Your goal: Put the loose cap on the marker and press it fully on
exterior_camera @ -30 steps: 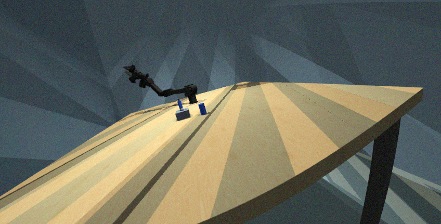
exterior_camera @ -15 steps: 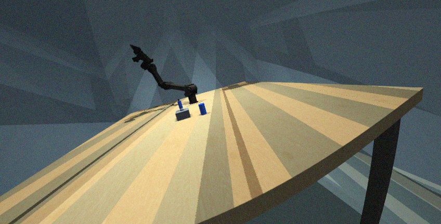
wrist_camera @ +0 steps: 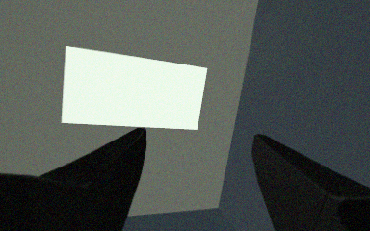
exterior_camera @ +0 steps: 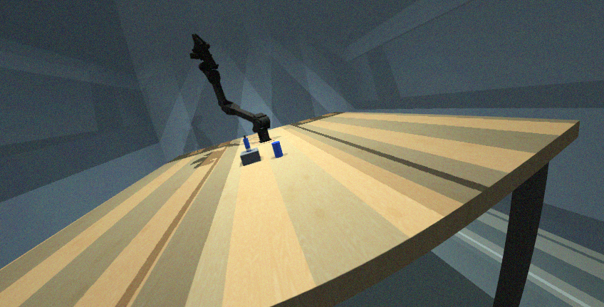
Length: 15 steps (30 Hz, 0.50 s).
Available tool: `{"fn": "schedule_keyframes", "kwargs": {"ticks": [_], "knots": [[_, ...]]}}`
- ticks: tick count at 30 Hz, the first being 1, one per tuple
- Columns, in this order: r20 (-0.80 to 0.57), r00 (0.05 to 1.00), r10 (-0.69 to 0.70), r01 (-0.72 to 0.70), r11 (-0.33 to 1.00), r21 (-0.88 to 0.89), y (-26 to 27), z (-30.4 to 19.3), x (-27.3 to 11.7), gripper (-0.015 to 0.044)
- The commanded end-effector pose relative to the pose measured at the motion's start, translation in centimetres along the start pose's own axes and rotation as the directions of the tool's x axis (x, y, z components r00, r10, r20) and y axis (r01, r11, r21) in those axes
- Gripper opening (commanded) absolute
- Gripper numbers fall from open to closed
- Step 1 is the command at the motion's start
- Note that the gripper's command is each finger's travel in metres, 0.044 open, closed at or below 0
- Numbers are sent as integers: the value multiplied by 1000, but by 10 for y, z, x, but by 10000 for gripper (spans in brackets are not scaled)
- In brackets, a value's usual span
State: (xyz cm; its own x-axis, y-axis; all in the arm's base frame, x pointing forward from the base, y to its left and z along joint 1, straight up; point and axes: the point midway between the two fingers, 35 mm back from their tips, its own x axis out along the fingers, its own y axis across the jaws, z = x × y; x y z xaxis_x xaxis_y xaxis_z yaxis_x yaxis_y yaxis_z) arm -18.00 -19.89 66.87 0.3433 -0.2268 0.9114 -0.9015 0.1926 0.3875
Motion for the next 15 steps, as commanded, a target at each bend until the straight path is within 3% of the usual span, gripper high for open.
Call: {"fn": "schedule_keyframes", "kwargs": {"ticks": [1,8,15], "knots": [[-118,990,-77,66,994,-92,-34,-60,28,248],[-246,947,-207,121,939,-323,-80,-136,47,248],[-362,846,-392,106,788,-606,-151,-217,55,248]]}}
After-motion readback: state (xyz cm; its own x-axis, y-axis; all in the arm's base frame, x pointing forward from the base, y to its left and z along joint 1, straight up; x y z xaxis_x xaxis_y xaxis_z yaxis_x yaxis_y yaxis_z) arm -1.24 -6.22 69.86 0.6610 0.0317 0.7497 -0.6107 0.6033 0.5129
